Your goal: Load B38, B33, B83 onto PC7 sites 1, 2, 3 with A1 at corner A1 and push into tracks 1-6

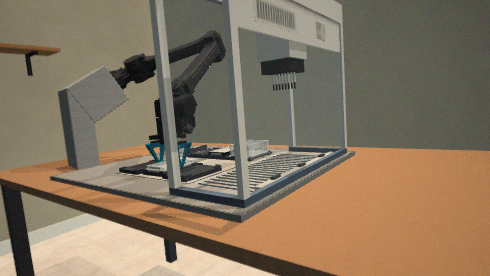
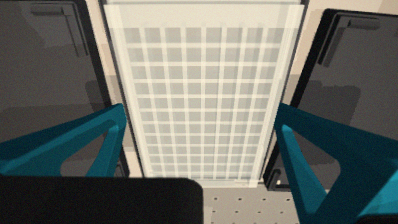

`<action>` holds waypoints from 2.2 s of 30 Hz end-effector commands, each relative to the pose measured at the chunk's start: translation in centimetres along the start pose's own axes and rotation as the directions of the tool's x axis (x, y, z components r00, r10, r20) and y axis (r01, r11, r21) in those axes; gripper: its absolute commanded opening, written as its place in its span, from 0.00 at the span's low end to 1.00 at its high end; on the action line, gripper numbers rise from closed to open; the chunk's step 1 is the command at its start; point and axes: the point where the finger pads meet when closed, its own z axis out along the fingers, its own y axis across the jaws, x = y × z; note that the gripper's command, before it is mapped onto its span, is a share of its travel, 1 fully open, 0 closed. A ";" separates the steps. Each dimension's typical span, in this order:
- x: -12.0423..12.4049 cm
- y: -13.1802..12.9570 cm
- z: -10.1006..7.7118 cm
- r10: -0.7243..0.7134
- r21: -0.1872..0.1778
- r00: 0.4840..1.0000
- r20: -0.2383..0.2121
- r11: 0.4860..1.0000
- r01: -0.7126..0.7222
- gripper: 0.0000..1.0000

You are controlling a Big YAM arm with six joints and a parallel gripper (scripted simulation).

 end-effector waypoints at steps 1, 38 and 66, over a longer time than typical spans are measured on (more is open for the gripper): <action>0.0 -0.8 -0.7 0.001 0.019 1.000 -0.001 1.000 -0.001 1.00; 0.0 -1.1 -3.9 -0.002 0.031 1.000 -0.002 1.000 0.002 0.00; -1.6 -0.3 -8.1 0.029 -0.001 1.000 0.004 1.000 -0.029 0.00</action>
